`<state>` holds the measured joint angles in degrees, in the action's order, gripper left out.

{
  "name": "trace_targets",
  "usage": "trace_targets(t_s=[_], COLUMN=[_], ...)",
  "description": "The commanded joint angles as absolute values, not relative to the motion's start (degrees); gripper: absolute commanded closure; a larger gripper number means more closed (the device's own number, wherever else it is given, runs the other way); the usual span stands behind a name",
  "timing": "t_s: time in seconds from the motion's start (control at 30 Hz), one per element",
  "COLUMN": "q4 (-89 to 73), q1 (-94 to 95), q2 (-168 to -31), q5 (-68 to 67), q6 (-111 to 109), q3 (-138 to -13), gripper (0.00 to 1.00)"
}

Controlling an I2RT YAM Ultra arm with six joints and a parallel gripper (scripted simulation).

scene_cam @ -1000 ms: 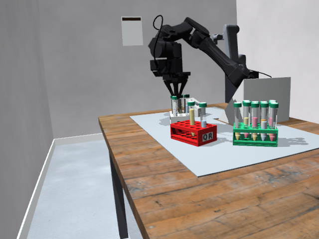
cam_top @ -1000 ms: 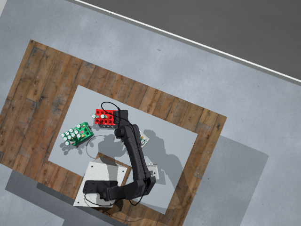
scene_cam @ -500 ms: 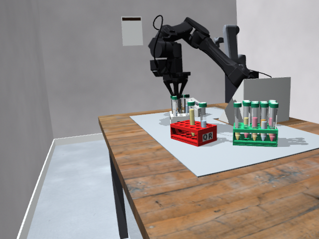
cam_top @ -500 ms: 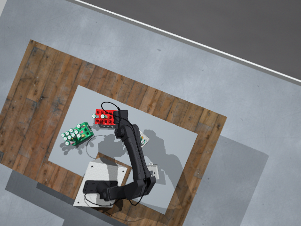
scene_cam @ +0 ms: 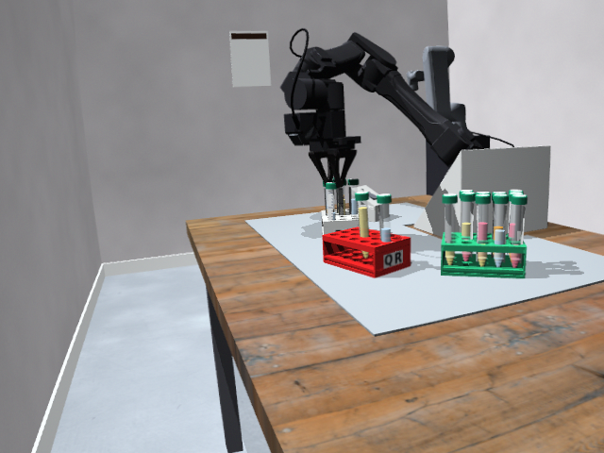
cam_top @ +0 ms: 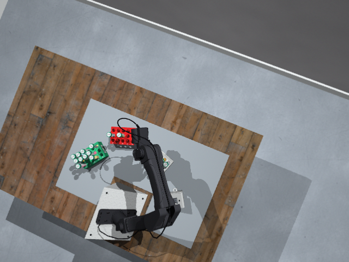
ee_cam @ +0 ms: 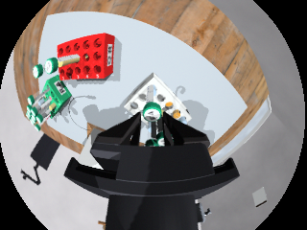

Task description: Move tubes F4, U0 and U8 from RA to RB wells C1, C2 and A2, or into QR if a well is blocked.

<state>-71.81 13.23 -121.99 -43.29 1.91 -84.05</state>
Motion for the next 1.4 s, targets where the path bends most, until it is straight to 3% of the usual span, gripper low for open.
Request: trace_targets(t_s=[0.0,1.37], q4=[-71.23,-90.00], q1=[13.79,22.18], q2=[-121.27,-121.53], q5=[-43.06,-39.61], q6=[1.51,11.45], q3=[-84.11,-99.17], gripper=[0.70,0.70])
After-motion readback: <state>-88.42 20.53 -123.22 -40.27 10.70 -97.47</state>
